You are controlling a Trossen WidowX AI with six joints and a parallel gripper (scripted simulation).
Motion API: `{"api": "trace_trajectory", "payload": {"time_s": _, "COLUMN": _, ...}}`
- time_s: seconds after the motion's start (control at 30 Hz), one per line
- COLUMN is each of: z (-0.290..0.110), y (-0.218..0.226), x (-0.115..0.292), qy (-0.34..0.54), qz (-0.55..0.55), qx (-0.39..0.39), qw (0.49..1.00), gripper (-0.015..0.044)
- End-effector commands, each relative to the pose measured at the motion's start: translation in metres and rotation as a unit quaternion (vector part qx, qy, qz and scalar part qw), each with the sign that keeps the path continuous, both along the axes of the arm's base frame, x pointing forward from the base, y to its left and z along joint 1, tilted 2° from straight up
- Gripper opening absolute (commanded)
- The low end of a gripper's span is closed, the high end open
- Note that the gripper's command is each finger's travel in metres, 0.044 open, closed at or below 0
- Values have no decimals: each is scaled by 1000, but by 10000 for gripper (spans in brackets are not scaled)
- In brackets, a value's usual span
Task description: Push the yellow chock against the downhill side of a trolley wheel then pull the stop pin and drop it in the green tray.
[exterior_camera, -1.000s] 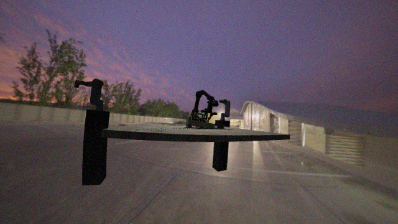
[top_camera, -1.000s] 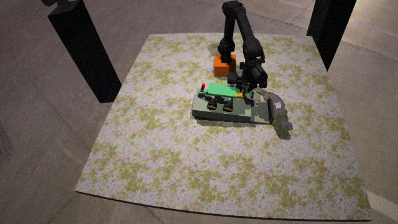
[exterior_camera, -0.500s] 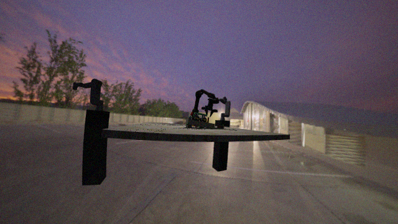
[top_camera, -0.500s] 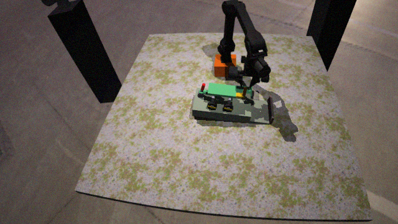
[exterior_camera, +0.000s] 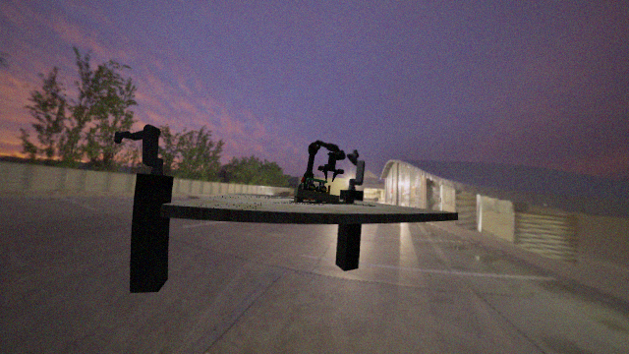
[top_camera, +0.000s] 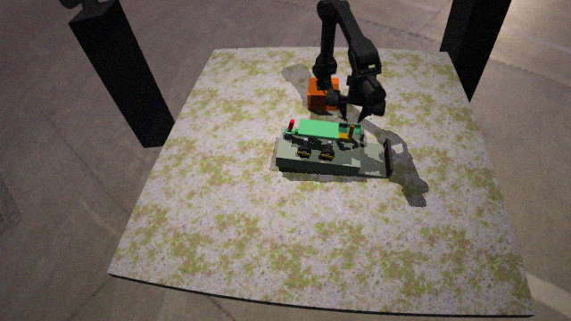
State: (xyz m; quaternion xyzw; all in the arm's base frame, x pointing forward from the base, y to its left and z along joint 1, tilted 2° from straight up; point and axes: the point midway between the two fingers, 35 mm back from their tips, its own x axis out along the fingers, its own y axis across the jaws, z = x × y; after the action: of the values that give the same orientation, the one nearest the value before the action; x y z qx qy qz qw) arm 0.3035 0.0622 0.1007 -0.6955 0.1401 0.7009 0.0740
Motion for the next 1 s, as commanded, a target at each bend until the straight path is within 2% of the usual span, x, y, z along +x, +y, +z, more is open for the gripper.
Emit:
{"api": "trace_trajectory", "payload": {"time_s": 0.0, "z": 14, "y": -22, "x": 8, "qy": -28, "qz": -102, "qx": -1, "qw": 994, "gripper": 190}}
{"api": "trace_trajectory", "payload": {"time_s": 0.27, "z": 25, "y": -92, "x": 12, "qy": -64, "qz": -366, "qx": -50, "qw": 927, "gripper": 190}}
{"api": "trace_trajectory", "payload": {"time_s": 0.57, "z": 40, "y": -175, "x": -2, "qy": -111, "qz": -622, "qx": -107, "qw": 767, "gripper": 190}}
{"api": "trace_trajectory", "payload": {"time_s": 0.63, "z": 42, "y": -181, "x": -4, "qy": -115, "qz": -639, "qx": -111, "qw": 752, "gripper": 190}}
{"api": "trace_trajectory", "payload": {"time_s": 0.97, "z": 37, "y": -183, "x": -4, "qy": -115, "qz": -639, "qx": -111, "qw": 752, "gripper": 190}}
